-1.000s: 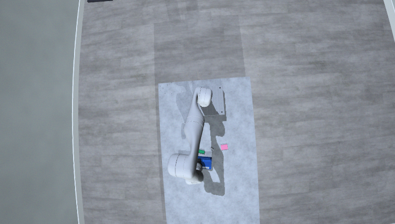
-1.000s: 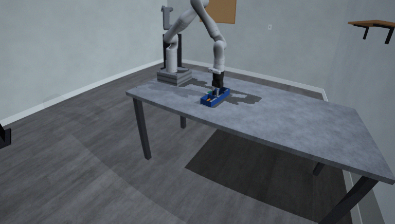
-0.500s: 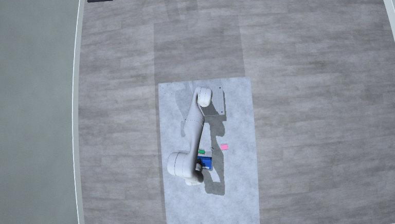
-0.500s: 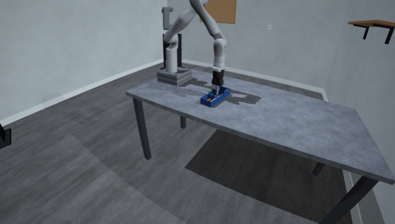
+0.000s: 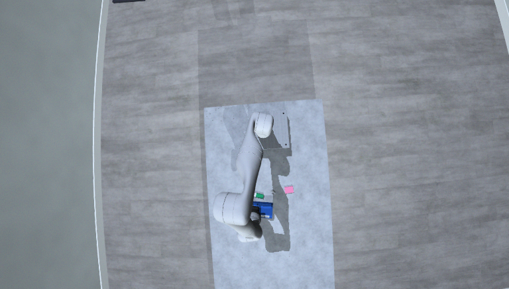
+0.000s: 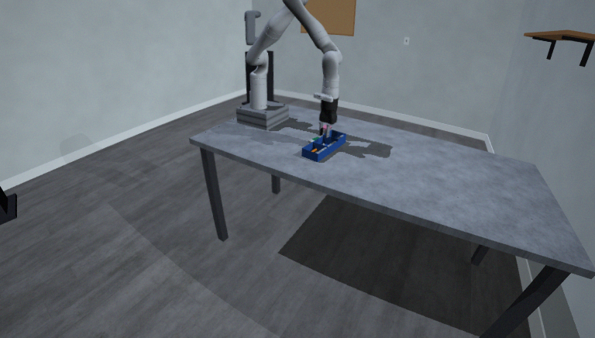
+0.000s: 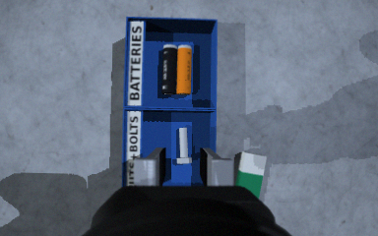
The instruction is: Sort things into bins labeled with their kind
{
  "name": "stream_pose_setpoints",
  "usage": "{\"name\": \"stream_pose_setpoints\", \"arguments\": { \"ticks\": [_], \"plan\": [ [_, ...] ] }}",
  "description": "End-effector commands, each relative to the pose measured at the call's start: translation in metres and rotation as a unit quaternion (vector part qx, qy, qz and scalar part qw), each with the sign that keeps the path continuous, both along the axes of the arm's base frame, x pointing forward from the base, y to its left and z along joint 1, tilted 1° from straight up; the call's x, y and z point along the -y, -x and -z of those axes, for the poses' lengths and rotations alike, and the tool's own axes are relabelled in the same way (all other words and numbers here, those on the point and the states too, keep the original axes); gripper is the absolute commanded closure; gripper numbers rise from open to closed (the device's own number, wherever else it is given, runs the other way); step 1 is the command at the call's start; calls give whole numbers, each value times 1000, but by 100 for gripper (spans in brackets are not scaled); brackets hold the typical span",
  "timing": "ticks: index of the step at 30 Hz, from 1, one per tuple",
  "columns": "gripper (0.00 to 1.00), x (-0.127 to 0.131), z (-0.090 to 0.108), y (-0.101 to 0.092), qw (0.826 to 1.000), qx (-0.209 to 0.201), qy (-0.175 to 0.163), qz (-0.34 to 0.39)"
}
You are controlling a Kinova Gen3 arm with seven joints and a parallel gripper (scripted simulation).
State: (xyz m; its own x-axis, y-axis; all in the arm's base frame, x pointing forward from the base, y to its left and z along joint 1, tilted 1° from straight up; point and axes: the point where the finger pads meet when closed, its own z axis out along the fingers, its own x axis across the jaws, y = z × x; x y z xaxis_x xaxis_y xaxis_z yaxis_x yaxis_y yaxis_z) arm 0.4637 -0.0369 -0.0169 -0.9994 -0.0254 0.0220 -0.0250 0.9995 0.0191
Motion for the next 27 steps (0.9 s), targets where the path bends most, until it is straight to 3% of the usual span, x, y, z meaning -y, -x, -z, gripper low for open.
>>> {"name": "stream_pose_setpoints", "arguments": {
  "ticks": [1,27],
  "plan": [
    [38,1,-11,-4,1000,6,-2,1],
    [38,2,-9,-4,1000,6,0,2]
  ]
}}
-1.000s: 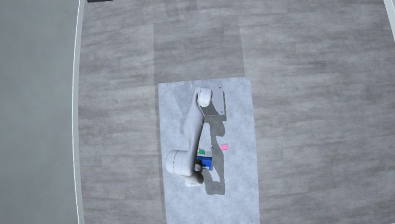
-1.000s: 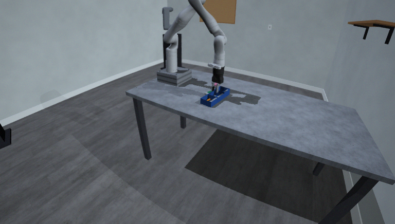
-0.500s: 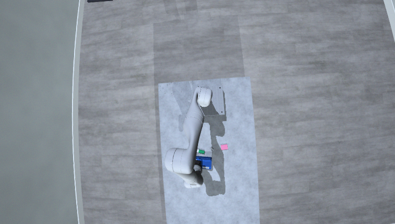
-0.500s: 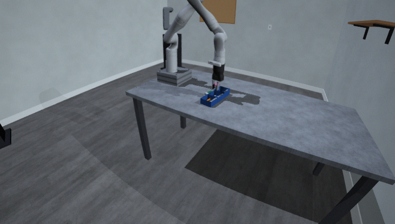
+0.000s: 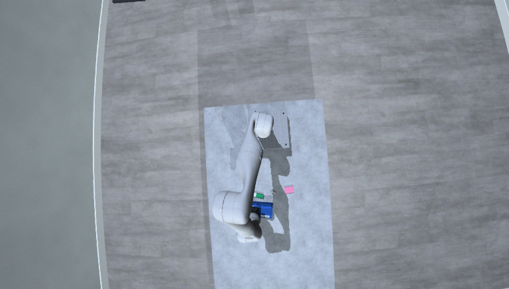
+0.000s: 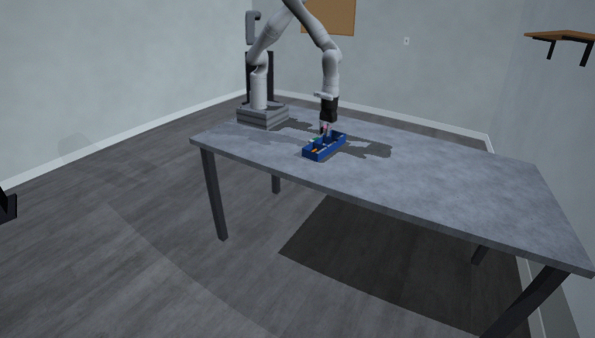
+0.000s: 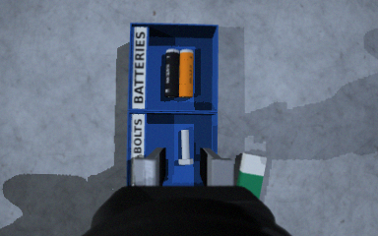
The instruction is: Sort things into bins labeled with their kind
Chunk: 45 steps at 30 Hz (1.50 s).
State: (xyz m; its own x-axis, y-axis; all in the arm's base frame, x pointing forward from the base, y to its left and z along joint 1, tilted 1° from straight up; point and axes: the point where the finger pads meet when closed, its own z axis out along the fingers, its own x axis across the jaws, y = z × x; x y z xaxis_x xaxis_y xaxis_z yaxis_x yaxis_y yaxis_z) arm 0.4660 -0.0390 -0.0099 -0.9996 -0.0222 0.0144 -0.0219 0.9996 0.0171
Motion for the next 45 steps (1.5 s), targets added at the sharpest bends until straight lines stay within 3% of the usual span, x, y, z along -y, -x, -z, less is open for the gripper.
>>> {"name": "stream_pose_setpoints", "arguments": {
  "ticks": [1,16,17,45],
  "plan": [
    [38,0,-2,-1,1000,2,0,1],
    [38,0,-2,-2,1000,2,0,1],
    [0,-1,-8,-3,1000,2,-3,0],
    [0,0,-104,-4,1000,2,-3,-1]
  ]
}}
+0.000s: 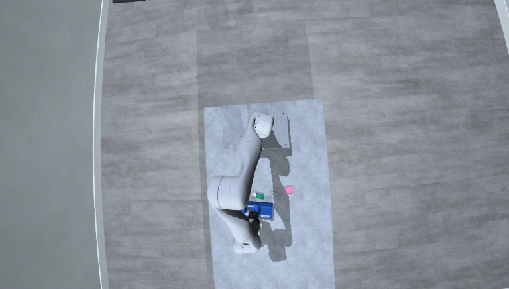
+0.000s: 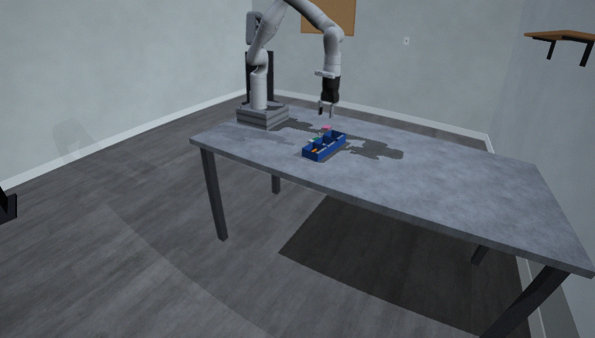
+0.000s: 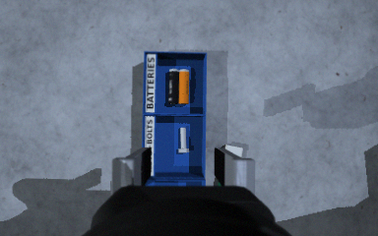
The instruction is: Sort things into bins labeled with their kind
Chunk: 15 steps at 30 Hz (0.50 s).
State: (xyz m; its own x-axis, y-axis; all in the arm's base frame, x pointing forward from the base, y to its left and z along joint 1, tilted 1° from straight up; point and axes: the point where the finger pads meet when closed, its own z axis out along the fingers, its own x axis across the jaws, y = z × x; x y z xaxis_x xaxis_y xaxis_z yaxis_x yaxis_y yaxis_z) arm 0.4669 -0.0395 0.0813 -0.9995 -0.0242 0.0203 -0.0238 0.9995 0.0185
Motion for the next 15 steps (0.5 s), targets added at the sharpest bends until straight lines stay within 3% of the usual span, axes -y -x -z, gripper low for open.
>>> {"name": "stream_pose_setpoints", "arguments": {
  "ticks": [1,8,15],
  "plan": [
    [0,0,-17,-3,1000,5,-2,0],
    [0,0,-45,-3,1000,5,-3,0],
    [0,2,-43,-3,1000,5,0,2]
  ]
}}
